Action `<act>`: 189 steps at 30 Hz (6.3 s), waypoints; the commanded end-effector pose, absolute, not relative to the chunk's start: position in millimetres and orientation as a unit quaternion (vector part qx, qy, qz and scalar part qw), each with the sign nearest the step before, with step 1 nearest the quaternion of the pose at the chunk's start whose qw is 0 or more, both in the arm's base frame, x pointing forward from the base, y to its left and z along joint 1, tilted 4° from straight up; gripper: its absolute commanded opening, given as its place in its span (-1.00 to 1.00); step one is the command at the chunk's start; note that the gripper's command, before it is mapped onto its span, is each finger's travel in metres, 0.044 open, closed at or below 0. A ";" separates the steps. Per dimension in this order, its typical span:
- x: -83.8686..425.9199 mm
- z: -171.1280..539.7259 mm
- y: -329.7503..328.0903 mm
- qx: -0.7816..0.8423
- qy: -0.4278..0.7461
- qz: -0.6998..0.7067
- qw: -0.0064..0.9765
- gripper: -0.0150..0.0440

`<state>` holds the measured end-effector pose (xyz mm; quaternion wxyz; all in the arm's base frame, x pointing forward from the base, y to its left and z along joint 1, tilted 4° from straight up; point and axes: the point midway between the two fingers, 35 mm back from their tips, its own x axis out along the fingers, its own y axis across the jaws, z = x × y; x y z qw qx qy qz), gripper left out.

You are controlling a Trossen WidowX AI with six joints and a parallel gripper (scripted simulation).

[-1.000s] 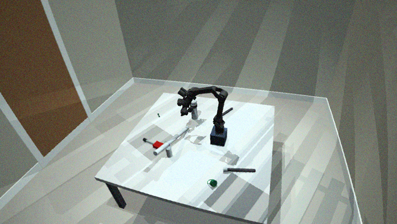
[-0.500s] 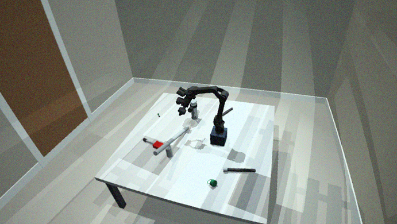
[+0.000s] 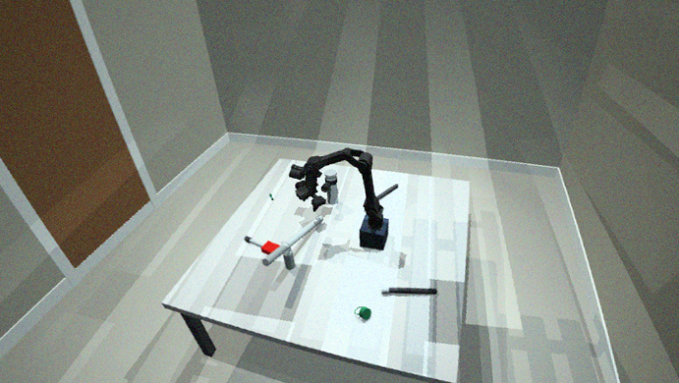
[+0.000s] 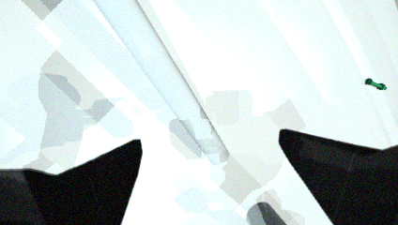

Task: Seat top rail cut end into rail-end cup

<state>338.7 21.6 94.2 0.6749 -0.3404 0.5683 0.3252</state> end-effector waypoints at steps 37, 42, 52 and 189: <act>337.0 -0.9 41.2 -0.468 0.514 0.499 0.517 1.00; 337.1 -9.1 41.5 -0.468 0.514 0.499 0.517 1.00; 336.7 -25.2 42.1 -0.468 0.514 0.499 0.517 1.00; 339.3 45.6 -30.3 -0.544 0.595 0.423 0.414 -0.49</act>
